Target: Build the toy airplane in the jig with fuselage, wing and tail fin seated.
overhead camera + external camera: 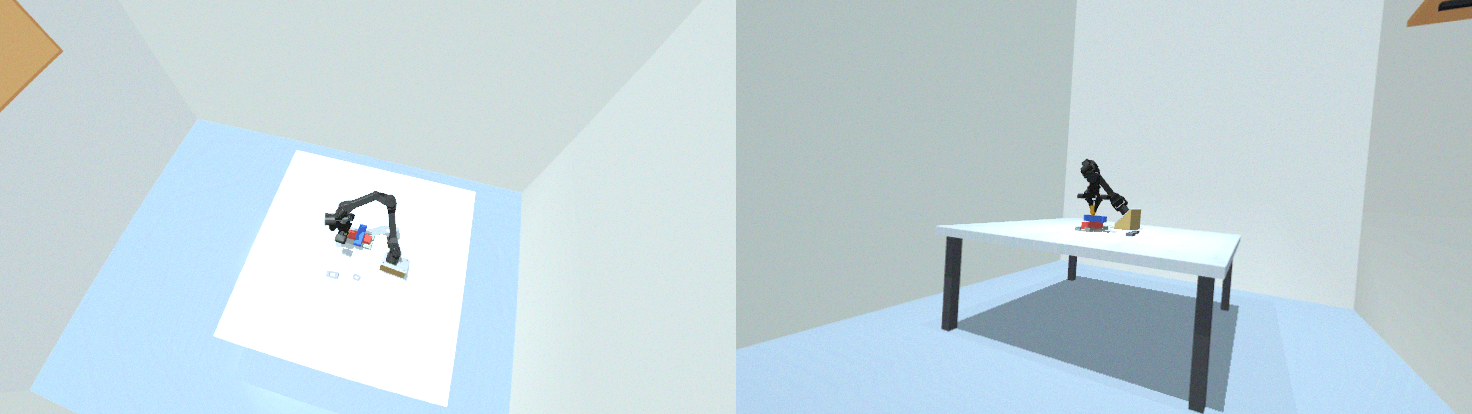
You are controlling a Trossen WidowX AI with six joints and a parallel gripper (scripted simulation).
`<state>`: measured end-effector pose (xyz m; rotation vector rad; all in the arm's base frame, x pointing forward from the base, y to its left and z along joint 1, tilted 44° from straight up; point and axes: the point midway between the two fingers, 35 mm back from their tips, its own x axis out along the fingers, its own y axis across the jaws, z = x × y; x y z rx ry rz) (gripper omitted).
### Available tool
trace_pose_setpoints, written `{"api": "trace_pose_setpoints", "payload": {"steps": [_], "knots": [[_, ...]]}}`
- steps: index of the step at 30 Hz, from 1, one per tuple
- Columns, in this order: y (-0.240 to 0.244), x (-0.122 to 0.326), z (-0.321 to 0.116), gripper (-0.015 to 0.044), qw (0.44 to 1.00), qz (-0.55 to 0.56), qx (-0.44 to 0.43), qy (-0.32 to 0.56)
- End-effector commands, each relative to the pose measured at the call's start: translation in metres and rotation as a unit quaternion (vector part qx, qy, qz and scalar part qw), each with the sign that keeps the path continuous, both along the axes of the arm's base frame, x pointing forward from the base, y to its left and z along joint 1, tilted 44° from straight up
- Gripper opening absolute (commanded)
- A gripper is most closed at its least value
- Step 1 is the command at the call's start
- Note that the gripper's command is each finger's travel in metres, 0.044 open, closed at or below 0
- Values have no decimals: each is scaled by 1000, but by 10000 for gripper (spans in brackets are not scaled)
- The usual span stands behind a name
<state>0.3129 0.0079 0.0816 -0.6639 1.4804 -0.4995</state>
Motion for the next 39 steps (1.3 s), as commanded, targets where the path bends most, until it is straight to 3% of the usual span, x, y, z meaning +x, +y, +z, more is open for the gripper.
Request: {"api": "trace_pose_setpoints", "payload": {"steps": [1, 7, 10, 39], "knots": [[-11, 4, 11, 0, 1000, 1, -3, -8], [-23, 6, 18, 0, 1000, 0, -9, -7], [-23, 6, 18, 65, 1000, 0, -9, -7], [-23, 8, 20, 65, 1000, 0, -9, -7]]}}
